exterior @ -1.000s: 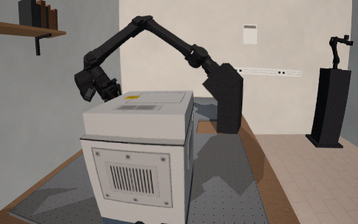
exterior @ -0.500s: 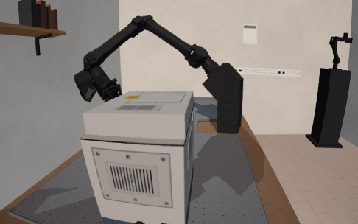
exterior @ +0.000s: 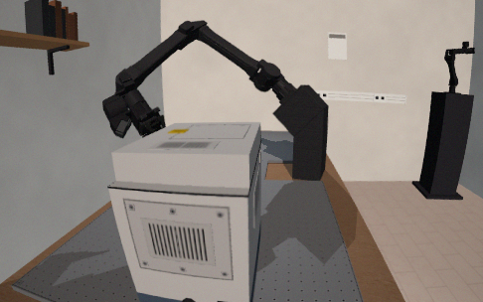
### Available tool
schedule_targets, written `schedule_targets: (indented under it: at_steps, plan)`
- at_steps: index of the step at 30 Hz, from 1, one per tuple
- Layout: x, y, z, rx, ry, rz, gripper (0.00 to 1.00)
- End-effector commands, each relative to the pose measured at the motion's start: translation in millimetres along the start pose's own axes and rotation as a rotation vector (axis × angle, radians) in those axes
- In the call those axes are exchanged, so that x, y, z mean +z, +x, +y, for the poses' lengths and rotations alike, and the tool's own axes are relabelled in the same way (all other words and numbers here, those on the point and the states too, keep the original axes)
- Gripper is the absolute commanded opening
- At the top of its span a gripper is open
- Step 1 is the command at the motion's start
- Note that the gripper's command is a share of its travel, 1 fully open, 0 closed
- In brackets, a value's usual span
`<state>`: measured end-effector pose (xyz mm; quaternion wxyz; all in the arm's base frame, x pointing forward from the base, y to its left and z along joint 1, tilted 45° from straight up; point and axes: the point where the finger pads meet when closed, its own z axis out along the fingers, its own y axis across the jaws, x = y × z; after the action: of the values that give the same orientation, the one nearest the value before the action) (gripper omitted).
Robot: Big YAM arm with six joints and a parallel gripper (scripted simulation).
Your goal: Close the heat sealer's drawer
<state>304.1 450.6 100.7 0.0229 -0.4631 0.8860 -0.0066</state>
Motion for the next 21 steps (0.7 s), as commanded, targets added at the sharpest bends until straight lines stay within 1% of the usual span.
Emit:
schedule_targets:
  at_steps: [1, 3, 5, 7, 13, 17, 21]
  plan:
    - [-3.8, 9, 15, 0.059, 0.030, -0.073, 0.45]
    - [1.5, 15, 15, 0.063, 0.032, -0.075, 0.45]
    - [6.9, 21, 15, 0.109, 0.063, -0.111, 0.45]
    - [6.9, 21, 15, 0.109, 0.063, -0.111, 0.45]
    - [23.1, 40, 15, 0.248, 0.157, -0.220, 0.45]
    - [33.8, 52, 13, 0.257, 0.162, -0.224, 0.45]
    - [44.4, 64, 14, 0.348, 0.223, -0.297, 0.45]
